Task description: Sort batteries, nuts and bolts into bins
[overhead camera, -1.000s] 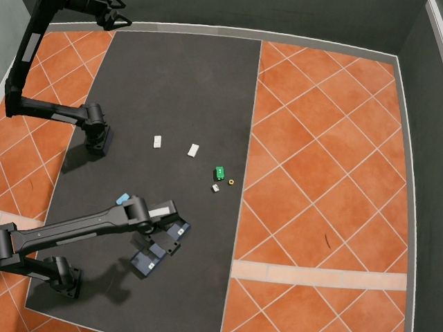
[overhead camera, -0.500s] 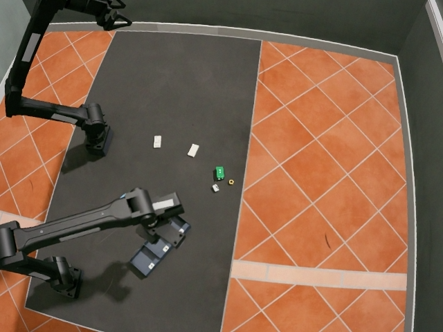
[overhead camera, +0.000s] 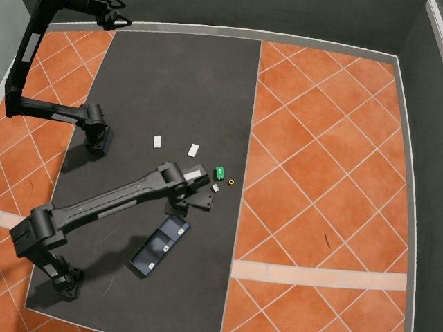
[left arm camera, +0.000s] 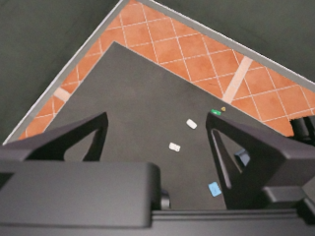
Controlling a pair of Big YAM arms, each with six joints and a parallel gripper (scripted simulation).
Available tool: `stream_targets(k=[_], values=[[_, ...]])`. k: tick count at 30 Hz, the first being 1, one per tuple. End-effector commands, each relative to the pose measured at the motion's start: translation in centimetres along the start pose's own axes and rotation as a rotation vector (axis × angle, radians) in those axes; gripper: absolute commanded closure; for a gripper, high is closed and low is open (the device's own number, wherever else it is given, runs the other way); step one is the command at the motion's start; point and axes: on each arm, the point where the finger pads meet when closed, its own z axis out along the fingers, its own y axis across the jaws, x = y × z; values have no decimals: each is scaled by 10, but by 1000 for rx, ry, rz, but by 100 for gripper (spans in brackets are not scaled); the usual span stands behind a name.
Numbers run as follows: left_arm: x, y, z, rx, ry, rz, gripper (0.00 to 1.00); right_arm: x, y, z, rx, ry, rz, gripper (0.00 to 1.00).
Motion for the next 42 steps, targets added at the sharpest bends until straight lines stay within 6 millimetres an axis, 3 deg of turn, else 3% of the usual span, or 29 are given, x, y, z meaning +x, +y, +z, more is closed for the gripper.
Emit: stream_targets(k=[1, 6, 8, 9, 10, 23, 25, 26, 27, 31, 36, 37, 38, 39, 42], values=[[-11, 1, -26, 1, -53, 9, 0, -18, 43, -14, -22, -32, -155, 60], [-11, 1, -26, 1, -53, 9, 0, -31, 80, 0, -19, -35, -287, 60], [-11, 1, -26, 1, -53, 9, 0, -31, 80, 0, -19, -35, -287, 60], [-11, 1, -26, 1, -53, 9, 0, -20, 74, 1, -16, -31, -358, 60], [-11, 1, -26, 1, -53, 9, 0, -36, 95, 5, -13, -31, -383, 60], [-11, 1, -26, 1, -53, 9, 0, -71, 191, 40, -3, -40, -708, 60], [-11, 1, -26, 1, -53, 9, 0, -71, 191, 40, -3, -40, -708, 60], [-11, 1, -26, 1, -53, 9, 0, -73, 198, 24, -4, -48, -774, 60], [-11, 1, -26, 1, -53, 9, 0, -76, 205, 46, 1, -38, -799, 60], [-11, 1, -26, 1, -53, 9, 0, -85, 233, 57, 8, -33, -902, 60], [-11, 1, -26, 1, -53, 9, 0, -95, 235, 56, 1, -50, -1028, 60], [-11, 1, -26, 1, -53, 9, 0, -98, 233, 19, 4, -55, -1054, 60], [-11, 1, -26, 1, -53, 9, 0, -103, 237, 18, 9, -53, -1080, 60], [-11, 1, -26, 1, -53, 9, 0, -94, 227, 42, 17, -29, -1108, 60], [-11, 1, -26, 1, -53, 9, 0, -95, 228, 42, 21, -23, -1135, 60]])
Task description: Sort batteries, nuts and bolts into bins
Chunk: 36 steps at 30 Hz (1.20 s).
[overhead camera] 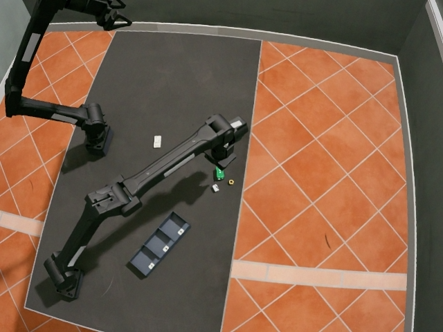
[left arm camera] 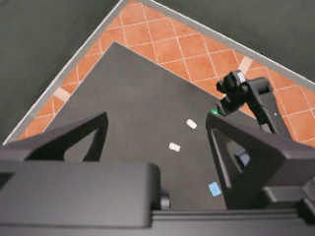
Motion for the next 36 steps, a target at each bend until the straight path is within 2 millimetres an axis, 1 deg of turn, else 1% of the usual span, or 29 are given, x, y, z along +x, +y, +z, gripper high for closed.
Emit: stream_targets(k=[1, 15, 17, 18, 23, 30, 36], values=[[-11, 1, -26, 1, -53, 9, 0, -14, -6, -34, 11, -35, -155, 60], [-11, 1, -26, 1, -53, 9, 0, -18, 7, -29, 24, -60, -505, 60], [-11, 1, -26, 1, -53, 9, 0, -18, 7, -29, 24, -60, -505, 60], [-11, 1, -26, 1, -53, 9, 0, -18, 7, -28, 26, -63, -565, 60], [-11, 1, -26, 1, -53, 9, 0, -17, 11, -26, 33, -81, -678, 60], [-11, 1, -26, 1, -53, 9, 0, -10, 6, -23, 44, -116, -834, 60], [-11, 1, -26, 1, -53, 9, 0, -8, -2, -24, 45, -117, -829, 60]])
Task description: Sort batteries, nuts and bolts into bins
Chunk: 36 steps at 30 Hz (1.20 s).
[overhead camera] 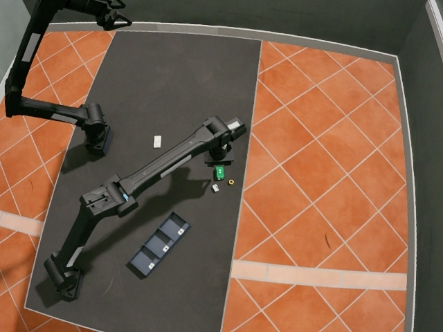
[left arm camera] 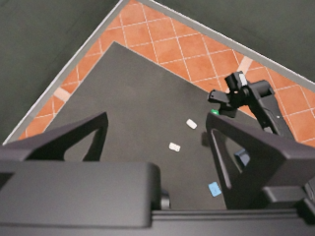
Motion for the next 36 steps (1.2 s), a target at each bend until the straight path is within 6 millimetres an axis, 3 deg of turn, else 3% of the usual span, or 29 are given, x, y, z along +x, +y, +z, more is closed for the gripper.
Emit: stream_targets(k=[1, 4, 8, 12, 16, 22, 32, 33, 35, 36], values=[[-11, 1, -26, 1, -53, 9, 0, 3, -8, -26, 43, -35, -33, 60], [-11, 1, -26, 1, -53, 9, 0, 7, -9, -10, 25, -22, -30, 60], [-11, 1, -26, 1, -53, 9, 0, 10, -10, -26, 41, -32, -30, 60], [-11, 1, -26, 1, -53, 9, 0, 13, -9, -12, 17, -17, -30, 60], [-11, 1, -26, 1, -53, 9, 0, 15, -9, -10, 11, -12, -28, 60], [-11, 1, -26, 1, -53, 9, 0, 7, -16, -21, 33, -27, -26, 60], [-11, 1, -26, 1, -53, 9, 0, -8, -10, -15, 28, -24, -28, 60], [-11, 1, -26, 1, -53, 9, 0, -11, -10, -35, 51, -40, -34, 60], [-11, 1, -26, 1, -53, 9, 0, -12, -9, -16, 28, -24, -32, 60], [-11, 1, -26, 1, -53, 9, 0, -13, -9, -17, 28, -24, -31, 60]])
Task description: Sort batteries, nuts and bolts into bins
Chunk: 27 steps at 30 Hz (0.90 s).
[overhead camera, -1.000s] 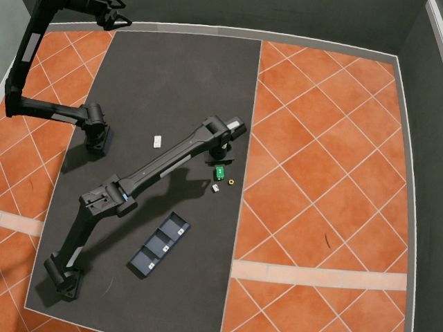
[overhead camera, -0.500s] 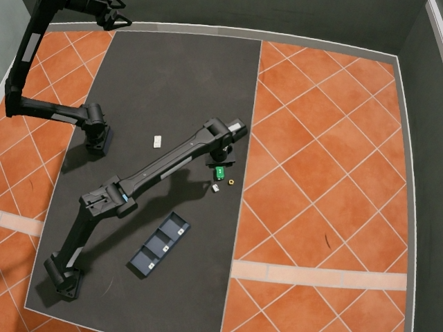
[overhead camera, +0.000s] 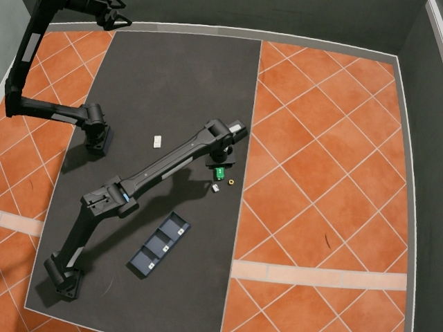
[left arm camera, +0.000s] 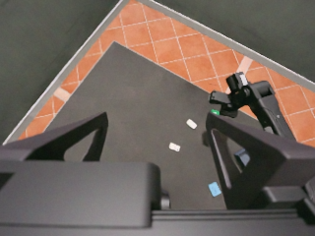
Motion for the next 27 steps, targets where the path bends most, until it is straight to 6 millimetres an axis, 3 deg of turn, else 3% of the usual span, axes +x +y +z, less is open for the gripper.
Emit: stream_targets(k=[1, 17, 27], values=[[-11, 1, -26, 1, -53, 9, 0, -21, -9, -24, 42, -31, -3, 60], [-11, 1, -26, 1, -53, 9, 0, -25, -8, -41, 57, -41, -10, 60], [-11, 1, -26, 1, -53, 9, 0, -12, -17, -54, 71, -49, -6, 60]])
